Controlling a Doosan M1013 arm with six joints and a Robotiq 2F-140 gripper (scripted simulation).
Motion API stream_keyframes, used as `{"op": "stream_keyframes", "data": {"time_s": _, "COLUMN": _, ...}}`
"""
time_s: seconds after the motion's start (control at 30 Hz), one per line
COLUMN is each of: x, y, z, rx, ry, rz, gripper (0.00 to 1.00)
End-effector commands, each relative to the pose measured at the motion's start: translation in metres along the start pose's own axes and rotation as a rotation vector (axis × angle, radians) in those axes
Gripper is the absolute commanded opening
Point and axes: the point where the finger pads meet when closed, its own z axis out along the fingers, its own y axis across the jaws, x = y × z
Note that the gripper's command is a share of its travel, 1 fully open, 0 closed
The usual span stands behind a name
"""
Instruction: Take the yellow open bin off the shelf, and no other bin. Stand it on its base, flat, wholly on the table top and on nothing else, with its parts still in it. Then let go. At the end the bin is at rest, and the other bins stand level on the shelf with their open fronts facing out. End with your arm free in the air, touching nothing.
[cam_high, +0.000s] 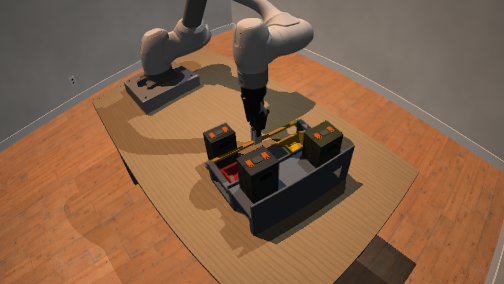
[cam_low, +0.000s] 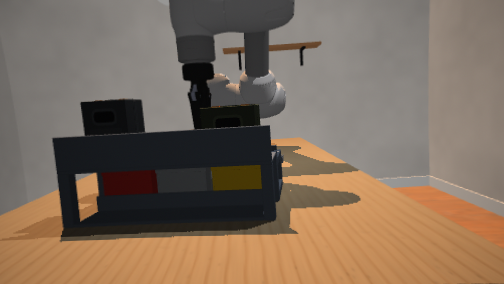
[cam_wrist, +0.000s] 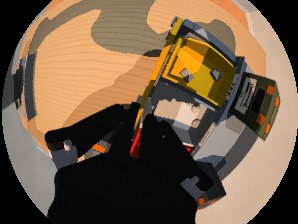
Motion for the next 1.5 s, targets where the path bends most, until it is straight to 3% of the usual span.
{"op": "stream_keyframes", "data": {"time_s": 0.0, "x": 0.000, "y": 0.000, "z": 0.000, "rx": 0.000, "ry": 0.000, "rz": 0.000, "gripper": 0.00}}
{"op": "stream_keyframes", "data": {"time_s": 0.17, "x": 0.000, "y": 0.000, "z": -0.015, "rx": 0.000, "ry": 0.000, "rz": 0.000, "gripper": 0.00}}
{"op": "stream_keyframes", "data": {"time_s": 0.57, "x": 0.000, "y": 0.000, "z": -0.015, "rx": 0.000, "ry": 0.000, "rz": 0.000, "gripper": 0.00}}
{"op": "stream_keyframes", "data": {"time_s": 0.73, "x": 0.000, "y": 0.000, "z": -0.070, "rx": 0.000, "ry": 0.000, "rz": 0.000, "gripper": 0.00}}
{"op": "stream_keyframes", "data": {"time_s": 1.13, "x": 0.000, "y": 0.000, "z": -0.070, "rx": 0.000, "ry": 0.000, "rz": 0.000, "gripper": 0.00}}
{"op": "stream_keyframes", "data": {"time_s": 1.3, "x": 0.000, "y": 0.000, "z": -0.105, "rx": 0.000, "ry": 0.000, "rz": 0.000, "gripper": 0.00}}
{"op": "stream_keyframes", "data": {"time_s": 1.47, "x": 0.000, "y": 0.000, "z": -0.105, "rx": 0.000, "ry": 0.000, "rz": 0.000, "gripper": 0.00}}
